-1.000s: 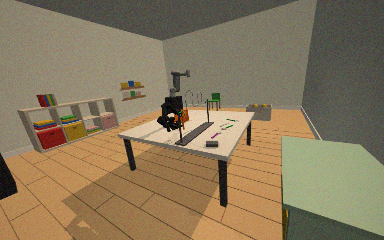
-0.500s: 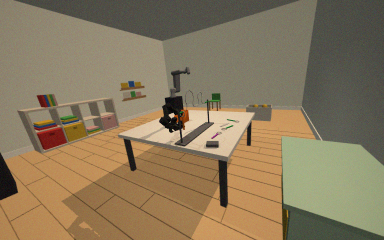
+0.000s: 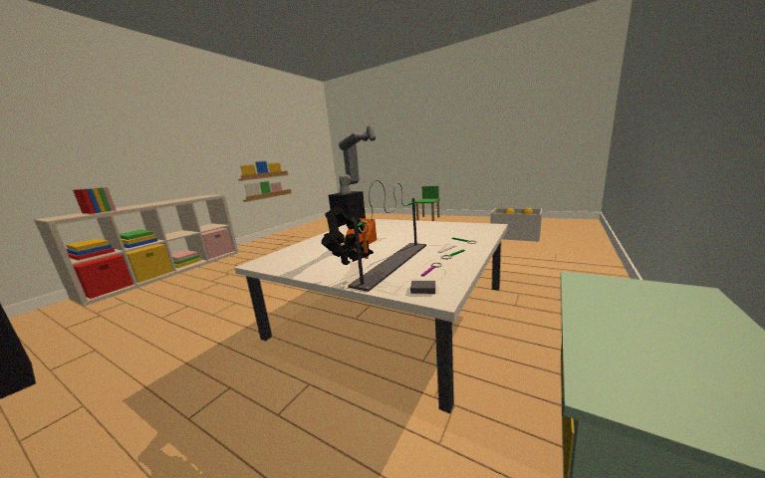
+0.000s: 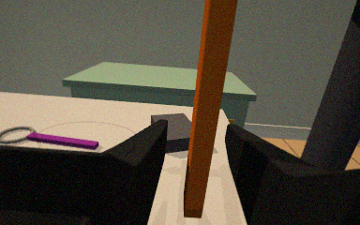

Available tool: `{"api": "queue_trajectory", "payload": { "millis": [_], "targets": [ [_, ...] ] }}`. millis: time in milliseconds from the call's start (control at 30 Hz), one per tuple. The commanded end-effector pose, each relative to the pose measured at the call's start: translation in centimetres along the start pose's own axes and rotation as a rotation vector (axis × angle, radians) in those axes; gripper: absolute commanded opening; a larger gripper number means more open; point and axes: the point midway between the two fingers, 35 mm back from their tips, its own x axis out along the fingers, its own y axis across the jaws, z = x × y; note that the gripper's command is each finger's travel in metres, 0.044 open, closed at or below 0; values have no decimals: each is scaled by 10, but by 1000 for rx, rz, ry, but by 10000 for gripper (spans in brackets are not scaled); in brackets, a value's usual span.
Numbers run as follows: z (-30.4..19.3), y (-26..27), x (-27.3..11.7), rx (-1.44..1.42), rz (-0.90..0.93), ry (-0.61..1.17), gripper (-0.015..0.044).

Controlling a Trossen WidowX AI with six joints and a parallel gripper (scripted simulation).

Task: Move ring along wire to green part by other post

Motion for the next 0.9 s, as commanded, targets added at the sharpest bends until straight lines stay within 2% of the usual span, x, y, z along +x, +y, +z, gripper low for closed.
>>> {"api": "queue_trajectory", "payload": {
  "millis": [0, 867],
  "targets": [
    [-4, 1, 8, 8, -1, 7, 160],
    [-4, 2, 10, 8, -1, 7, 160]
  ]
}}
